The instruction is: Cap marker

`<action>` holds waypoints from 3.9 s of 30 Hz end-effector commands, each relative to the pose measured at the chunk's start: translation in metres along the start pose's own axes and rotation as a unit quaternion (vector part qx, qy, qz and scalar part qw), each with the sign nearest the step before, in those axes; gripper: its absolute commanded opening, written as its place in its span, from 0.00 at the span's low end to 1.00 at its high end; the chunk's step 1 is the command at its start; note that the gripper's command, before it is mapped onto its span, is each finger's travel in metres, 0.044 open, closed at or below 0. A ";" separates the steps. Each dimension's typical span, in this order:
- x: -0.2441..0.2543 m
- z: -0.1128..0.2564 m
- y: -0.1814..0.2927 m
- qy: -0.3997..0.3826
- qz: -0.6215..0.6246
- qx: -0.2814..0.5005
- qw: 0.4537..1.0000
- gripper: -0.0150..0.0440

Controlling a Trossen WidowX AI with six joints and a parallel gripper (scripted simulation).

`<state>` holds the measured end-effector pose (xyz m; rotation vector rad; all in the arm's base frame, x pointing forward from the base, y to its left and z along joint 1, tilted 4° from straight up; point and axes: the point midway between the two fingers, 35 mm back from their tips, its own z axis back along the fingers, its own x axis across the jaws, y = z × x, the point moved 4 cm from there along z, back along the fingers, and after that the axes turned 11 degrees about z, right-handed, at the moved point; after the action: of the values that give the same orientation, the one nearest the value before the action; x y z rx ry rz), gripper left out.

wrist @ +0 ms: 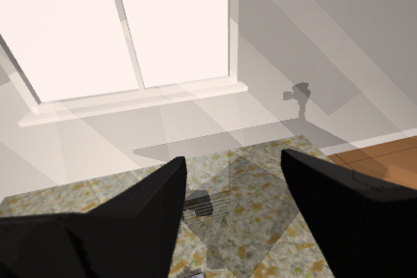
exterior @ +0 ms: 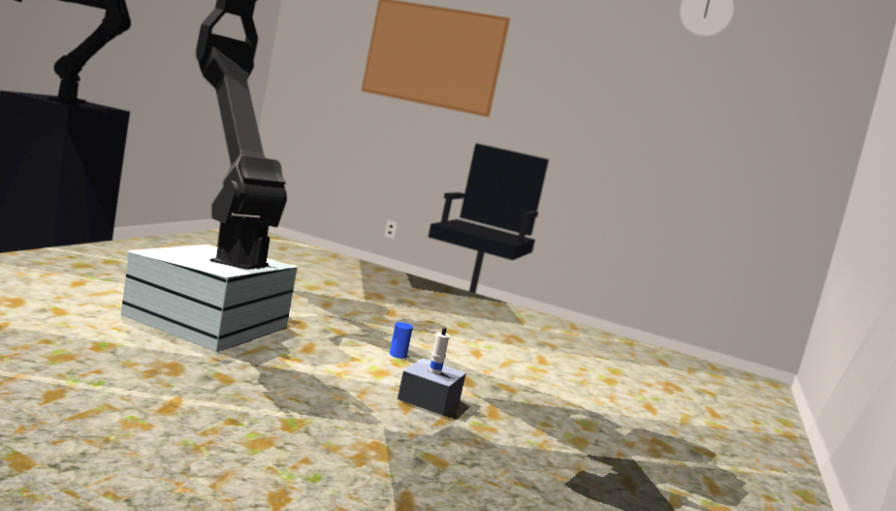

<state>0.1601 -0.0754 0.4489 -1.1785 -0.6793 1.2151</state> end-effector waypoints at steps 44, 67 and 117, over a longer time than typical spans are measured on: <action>0.259 -0.147 0.346 -0.434 0.419 0.431 0.671 0.66; 0.267 -0.155 0.375 -0.434 0.419 0.431 0.671 0.66; 0.260 -0.147 0.347 -0.434 0.419 0.431 0.671 0.25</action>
<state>0.2415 0.0975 0.0234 0.0857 -0.0506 2.5616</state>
